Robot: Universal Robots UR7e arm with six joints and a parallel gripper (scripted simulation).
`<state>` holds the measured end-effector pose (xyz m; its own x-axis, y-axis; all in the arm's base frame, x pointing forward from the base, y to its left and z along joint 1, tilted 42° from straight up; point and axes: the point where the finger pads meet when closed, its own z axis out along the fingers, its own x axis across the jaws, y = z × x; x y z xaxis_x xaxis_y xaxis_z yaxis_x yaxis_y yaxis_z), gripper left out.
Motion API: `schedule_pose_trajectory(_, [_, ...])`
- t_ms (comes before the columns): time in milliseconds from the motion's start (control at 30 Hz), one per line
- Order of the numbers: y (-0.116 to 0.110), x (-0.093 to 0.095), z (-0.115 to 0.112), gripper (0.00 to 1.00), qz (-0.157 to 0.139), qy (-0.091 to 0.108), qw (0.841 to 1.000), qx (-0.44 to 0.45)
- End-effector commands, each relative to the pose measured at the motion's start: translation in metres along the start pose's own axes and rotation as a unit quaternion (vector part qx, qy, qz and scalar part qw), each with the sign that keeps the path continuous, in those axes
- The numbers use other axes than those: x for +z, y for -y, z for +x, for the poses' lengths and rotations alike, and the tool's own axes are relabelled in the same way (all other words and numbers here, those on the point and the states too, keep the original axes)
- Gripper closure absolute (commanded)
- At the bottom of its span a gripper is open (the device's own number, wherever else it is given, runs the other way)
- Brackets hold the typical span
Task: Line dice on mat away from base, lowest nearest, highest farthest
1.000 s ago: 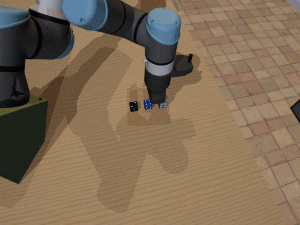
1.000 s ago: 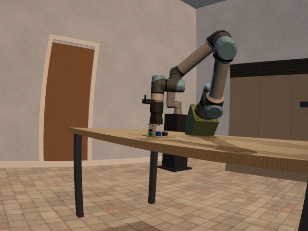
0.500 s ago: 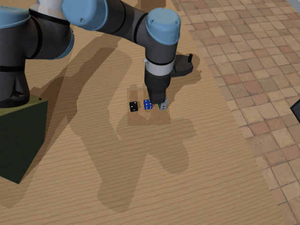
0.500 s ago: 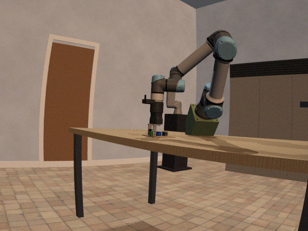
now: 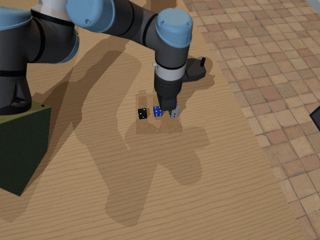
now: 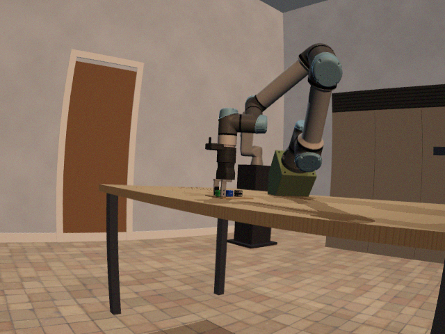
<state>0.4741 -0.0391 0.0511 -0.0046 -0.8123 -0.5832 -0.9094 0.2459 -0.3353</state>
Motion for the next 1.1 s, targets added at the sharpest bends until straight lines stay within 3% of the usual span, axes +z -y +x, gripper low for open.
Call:
schedule_pose_trajectory(0, [0.000, -0.002, 0.000, 0.21, 0.000, 0.000, 1.000, 0.000])
schedule_pose_trajectory(367, [0.000, -0.023, 0.000, 0.21, 0.000, 0.000, 1.000, 0.000])
schedule_pose_trajectory(833, [0.000, -0.079, 0.000, 0.21, 0.000, 0.000, 1.000, 0.000])
schedule_pose_trajectory(1067, [0.000, -0.088, 0.000, 0.21, 0.000, 0.000, 1.000, 0.000])
